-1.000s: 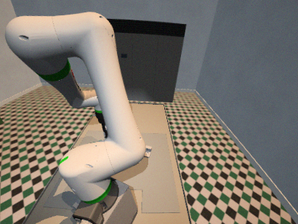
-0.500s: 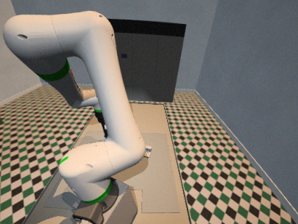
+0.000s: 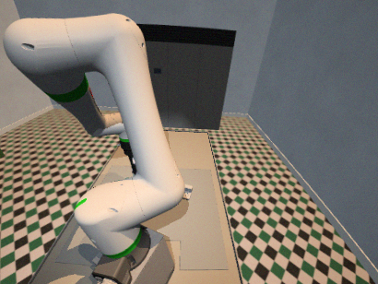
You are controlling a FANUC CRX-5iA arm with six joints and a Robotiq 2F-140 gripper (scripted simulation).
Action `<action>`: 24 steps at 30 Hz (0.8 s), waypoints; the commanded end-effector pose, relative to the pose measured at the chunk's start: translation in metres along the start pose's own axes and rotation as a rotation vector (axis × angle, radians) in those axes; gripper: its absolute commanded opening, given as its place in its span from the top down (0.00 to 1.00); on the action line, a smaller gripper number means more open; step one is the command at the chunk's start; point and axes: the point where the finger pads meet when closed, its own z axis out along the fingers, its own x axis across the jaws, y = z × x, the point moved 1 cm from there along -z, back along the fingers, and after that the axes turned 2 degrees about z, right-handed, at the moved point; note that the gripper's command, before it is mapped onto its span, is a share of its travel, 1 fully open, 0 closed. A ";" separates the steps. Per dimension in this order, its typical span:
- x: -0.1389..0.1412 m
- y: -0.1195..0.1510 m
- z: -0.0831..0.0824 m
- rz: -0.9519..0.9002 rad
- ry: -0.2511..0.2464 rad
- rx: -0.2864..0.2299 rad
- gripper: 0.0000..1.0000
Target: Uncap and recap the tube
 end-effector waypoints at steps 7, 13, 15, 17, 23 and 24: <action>0.000 0.000 -0.026 0.000 0.000 0.000 1.00; 0.004 -0.007 -0.034 -0.083 0.000 0.000 1.00; 0.004 -0.007 -0.034 -0.083 0.000 0.000 1.00; 0.013 -0.021 -0.034 -0.250 0.000 0.000 1.00; 0.026 -0.043 -0.034 -0.500 0.000 0.000 1.00; 0.031 -0.050 -0.034 -0.583 0.000 0.000 1.00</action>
